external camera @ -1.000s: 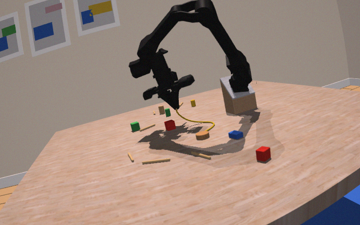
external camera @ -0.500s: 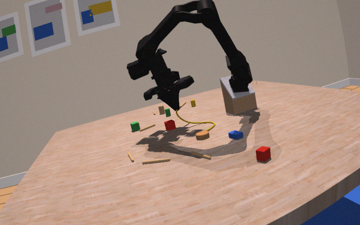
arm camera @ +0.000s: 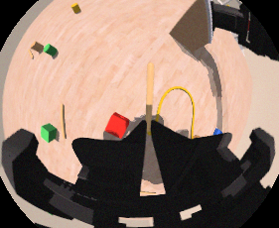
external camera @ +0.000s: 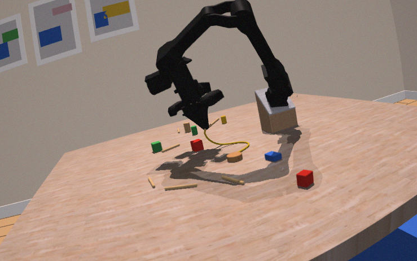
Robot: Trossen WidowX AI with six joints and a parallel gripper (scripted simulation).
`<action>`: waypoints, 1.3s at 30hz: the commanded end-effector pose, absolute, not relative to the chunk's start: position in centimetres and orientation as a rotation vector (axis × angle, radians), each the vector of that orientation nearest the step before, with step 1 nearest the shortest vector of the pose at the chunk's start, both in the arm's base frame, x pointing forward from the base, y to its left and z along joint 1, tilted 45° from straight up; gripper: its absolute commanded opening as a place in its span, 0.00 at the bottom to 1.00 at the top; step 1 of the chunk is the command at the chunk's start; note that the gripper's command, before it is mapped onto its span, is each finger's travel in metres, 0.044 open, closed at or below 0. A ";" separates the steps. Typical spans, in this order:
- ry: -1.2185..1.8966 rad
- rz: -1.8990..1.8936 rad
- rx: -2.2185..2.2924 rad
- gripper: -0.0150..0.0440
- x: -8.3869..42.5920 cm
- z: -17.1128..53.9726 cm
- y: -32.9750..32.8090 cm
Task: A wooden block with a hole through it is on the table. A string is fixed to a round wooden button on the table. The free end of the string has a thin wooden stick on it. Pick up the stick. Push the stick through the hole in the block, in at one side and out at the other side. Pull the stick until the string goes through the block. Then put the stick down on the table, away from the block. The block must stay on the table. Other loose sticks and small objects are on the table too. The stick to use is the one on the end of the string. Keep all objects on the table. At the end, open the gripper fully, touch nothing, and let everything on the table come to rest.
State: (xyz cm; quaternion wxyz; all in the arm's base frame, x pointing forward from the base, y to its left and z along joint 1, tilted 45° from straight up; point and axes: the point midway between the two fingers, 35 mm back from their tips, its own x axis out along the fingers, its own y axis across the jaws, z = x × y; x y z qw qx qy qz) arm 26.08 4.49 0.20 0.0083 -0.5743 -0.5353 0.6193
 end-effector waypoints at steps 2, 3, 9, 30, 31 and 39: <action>-1.600 1.965 -1.772 0.25 26.2 0.9 5.1; -1.586 1.972 -1.766 0.25 26.2 1.0 5.2; -1.506 2.012 -1.729 0.25 26.2 1.5 5.8; -1.209 2.133 -1.593 0.25 26.0 3.4 7.9; -1.195 2.138 -1.586 0.25 26.0 3.5 8.0; -1.080 2.176 -1.532 0.25 25.8 4.2 8.8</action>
